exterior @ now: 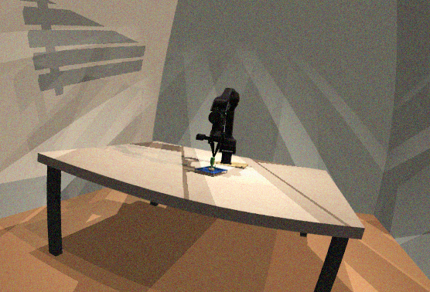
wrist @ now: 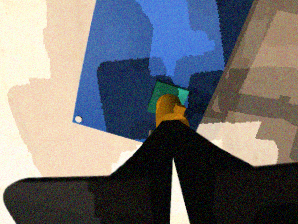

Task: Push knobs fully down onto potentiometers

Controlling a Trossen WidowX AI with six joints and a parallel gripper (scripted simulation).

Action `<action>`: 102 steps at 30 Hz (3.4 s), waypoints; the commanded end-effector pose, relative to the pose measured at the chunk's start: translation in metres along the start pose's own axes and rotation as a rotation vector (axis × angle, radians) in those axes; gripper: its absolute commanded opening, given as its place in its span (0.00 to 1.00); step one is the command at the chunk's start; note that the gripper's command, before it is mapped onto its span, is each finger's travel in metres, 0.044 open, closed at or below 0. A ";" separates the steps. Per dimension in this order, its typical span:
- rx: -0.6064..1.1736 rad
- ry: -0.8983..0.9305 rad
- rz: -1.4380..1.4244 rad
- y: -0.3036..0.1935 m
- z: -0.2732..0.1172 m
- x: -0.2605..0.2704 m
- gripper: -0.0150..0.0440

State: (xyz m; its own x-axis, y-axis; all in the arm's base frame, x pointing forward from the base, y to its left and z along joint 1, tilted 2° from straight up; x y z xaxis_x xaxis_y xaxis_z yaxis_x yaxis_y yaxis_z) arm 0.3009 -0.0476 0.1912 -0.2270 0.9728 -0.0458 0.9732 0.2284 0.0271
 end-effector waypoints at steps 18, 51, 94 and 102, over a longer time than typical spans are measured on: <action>0.017 0.000 -0.003 0.002 0.010 -0.002 0.25; -0.059 0.001 0.040 0.014 -0.021 -0.001 0.39; -0.033 0.028 1.483 0.054 -0.044 -0.011 0.25; -0.024 0.026 1.762 0.061 -0.048 -0.012 0.25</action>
State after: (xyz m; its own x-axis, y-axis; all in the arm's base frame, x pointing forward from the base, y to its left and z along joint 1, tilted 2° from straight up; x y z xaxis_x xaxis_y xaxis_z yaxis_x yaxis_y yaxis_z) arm 0.3583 -0.0434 0.2416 0.9871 0.1420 0.0734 0.1396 -0.9895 0.0370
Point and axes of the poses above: the point midway between the two fingers, 35 mm back from their tips, its own z axis out along the fingers, its own x axis across the jaws, y = z × x, the point moved 9 cm from there along -z, back along the fingers, and after that the axes turned 11 degrees about -z, right-handed, at the moved point
